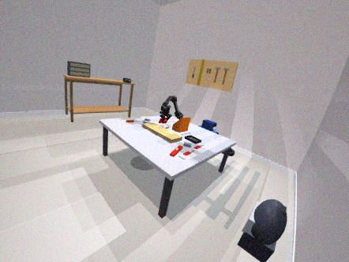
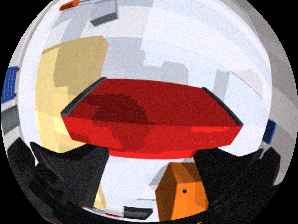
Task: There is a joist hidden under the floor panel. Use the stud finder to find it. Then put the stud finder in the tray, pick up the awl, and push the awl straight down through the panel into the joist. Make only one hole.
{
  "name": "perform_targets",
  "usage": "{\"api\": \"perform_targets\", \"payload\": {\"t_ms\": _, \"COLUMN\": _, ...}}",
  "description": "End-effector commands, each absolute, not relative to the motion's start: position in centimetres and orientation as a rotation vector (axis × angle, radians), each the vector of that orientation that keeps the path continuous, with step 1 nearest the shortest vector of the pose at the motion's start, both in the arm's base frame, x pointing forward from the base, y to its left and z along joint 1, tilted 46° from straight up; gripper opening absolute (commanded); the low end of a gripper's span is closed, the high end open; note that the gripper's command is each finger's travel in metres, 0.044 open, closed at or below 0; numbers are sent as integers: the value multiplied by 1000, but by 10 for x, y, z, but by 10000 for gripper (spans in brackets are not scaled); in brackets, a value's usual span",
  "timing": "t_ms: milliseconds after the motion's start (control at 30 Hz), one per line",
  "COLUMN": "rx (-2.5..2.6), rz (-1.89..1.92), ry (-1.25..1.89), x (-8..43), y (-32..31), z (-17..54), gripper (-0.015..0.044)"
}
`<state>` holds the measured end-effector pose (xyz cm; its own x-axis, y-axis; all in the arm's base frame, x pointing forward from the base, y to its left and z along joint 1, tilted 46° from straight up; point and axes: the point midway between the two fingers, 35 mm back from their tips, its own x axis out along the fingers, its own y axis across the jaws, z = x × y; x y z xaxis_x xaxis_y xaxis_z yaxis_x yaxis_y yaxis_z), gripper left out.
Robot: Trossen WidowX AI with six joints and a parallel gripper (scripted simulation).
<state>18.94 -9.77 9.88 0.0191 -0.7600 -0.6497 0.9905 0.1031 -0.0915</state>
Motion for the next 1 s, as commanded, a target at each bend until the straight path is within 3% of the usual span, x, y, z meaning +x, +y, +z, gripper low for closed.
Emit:
{"api": "perform_targets", "payload": {"t_ms": 0, "rx": 466, "rz": -1424, "ry": 663, "x": 191, "y": -98, "z": 100, "gripper": 0}}
{"api": "perform_targets", "payload": {"t_ms": 967, "rx": 593, "rz": -1399, "ry": 816, "x": 190, "y": -103, "z": 101, "gripper": 0}}
